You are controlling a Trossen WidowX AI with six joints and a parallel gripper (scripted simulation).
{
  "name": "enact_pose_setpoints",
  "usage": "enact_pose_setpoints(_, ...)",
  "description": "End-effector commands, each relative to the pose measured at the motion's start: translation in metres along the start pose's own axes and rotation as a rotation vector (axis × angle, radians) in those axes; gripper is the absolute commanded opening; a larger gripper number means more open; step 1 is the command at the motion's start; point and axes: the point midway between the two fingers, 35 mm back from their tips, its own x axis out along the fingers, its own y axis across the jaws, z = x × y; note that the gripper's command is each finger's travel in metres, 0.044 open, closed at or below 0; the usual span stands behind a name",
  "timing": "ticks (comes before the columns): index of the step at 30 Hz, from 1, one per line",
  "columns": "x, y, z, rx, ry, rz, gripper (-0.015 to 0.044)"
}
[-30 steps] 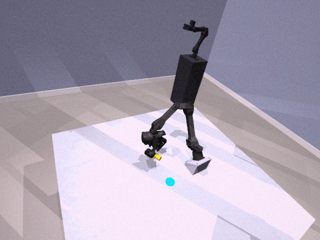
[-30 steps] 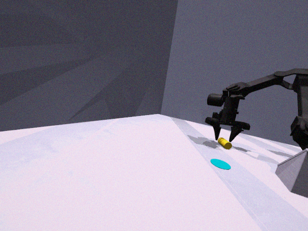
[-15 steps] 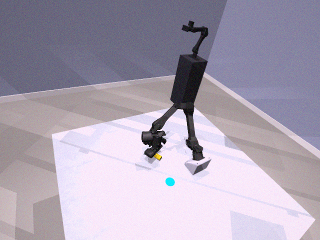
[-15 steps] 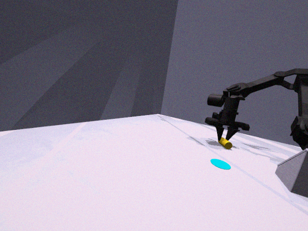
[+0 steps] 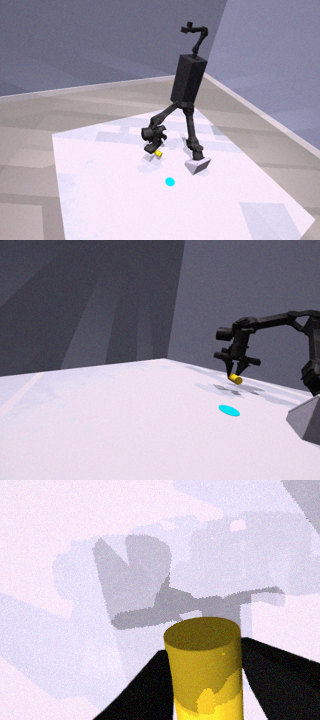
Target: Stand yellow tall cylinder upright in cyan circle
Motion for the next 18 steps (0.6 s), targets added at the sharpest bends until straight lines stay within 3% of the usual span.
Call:
enact_pose_setpoints(1,-0.011,0.000,0.000,0.002,-0.002,-0.002,0.0105)
enact_pose_setpoints(18,-0.063,-0.005,-0.001,0.000,-0.008,-0.007,0.0105)
